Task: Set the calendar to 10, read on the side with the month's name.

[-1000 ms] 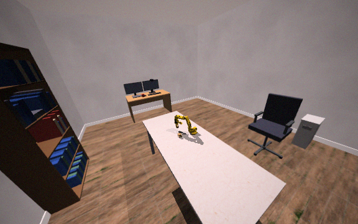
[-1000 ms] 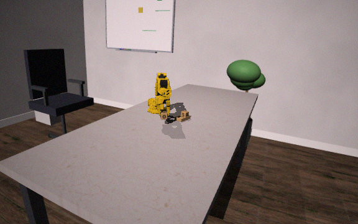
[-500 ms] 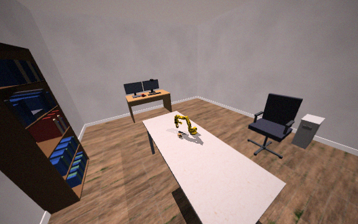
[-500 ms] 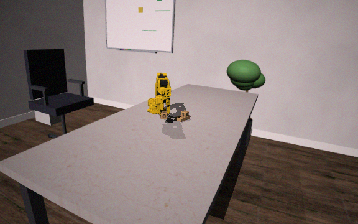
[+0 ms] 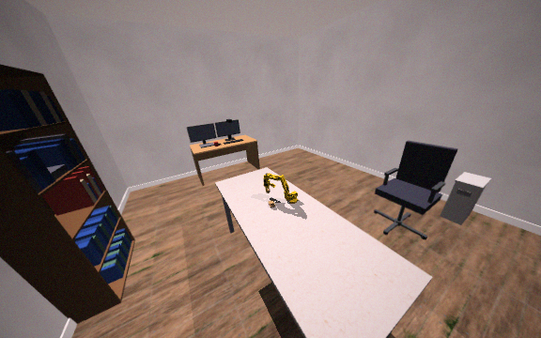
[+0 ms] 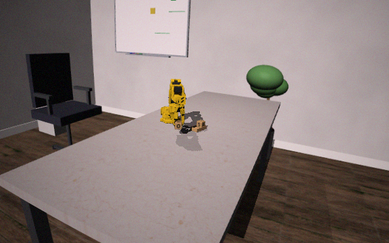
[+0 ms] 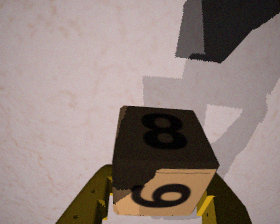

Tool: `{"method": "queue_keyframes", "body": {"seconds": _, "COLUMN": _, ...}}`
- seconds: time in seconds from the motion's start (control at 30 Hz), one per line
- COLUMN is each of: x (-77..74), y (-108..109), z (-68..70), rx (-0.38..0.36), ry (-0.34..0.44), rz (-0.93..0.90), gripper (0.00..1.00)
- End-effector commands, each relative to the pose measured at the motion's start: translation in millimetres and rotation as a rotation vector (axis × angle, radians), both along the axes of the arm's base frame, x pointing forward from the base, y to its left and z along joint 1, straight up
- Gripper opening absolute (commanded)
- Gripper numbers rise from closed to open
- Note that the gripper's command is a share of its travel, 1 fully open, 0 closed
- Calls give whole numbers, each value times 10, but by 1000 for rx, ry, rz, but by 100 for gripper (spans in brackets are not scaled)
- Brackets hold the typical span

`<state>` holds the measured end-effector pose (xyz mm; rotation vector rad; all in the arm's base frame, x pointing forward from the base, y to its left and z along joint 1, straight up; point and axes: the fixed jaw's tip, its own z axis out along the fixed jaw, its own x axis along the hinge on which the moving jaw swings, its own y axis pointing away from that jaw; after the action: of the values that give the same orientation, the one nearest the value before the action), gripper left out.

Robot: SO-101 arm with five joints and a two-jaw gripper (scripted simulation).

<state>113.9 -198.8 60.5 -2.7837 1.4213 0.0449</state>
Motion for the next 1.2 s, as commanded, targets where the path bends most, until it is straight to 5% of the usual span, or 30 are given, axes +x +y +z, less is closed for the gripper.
{"method": "queue_keyframes", "body": {"seconds": 0.0, "x": 23, "y": -65, "z": 148, "rx": -64, "ry": -41, "rz": -18, "gripper": 0}}
{"method": "queue_keyframes", "body": {"seconds": 0.73, "x": 14, "y": -50, "z": 147, "rx": -63, "ry": -42, "rz": -239, "gripper": 0}}
{"method": "queue_keyframes", "body": {"seconds": 1.17, "x": 7, "y": -23, "z": 146, "rx": -61, "ry": -43, "rz": -592, "gripper": 0}}
